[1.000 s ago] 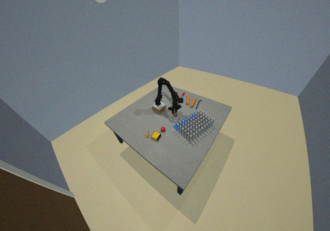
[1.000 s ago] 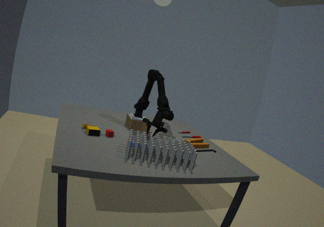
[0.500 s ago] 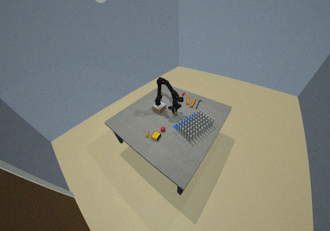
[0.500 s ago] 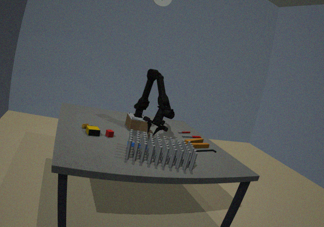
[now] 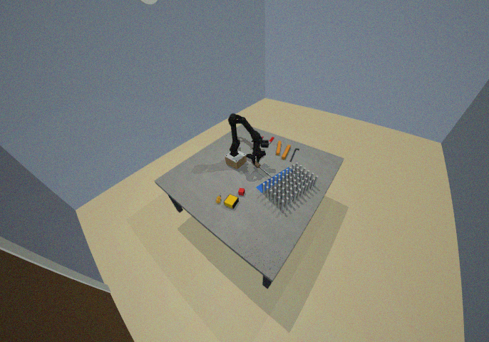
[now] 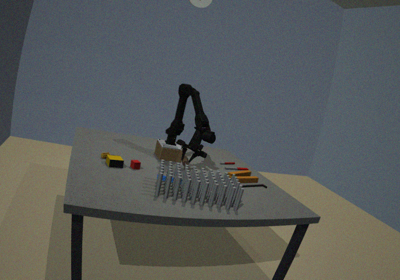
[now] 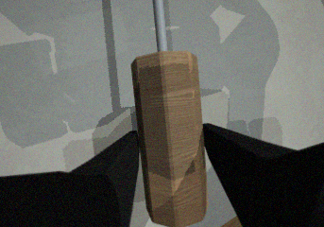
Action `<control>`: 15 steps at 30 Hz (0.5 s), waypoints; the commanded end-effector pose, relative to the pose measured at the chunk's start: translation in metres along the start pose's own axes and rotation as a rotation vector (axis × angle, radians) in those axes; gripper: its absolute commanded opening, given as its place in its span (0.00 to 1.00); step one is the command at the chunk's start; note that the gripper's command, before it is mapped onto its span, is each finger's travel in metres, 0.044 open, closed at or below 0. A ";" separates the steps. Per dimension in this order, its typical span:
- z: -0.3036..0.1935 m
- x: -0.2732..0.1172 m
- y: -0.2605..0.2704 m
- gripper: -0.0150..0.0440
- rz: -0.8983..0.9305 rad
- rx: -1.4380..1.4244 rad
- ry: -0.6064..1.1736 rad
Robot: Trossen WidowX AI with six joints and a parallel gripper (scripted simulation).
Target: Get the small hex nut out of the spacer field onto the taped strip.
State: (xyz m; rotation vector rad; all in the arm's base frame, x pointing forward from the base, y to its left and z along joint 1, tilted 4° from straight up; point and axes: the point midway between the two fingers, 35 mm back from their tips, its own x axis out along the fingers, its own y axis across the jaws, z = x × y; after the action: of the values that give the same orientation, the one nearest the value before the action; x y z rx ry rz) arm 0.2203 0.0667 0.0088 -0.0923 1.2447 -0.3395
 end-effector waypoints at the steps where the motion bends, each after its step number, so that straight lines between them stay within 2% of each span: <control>1: 0.011 -0.016 0.000 0.25 0.005 0.010 -0.017; 15: 0.036 -0.092 -0.022 0.25 0.005 0.011 -0.018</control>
State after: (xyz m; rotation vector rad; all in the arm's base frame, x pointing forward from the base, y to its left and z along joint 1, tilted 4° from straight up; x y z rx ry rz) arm 0.2252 0.0714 0.0910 -0.0876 1.2381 -0.3368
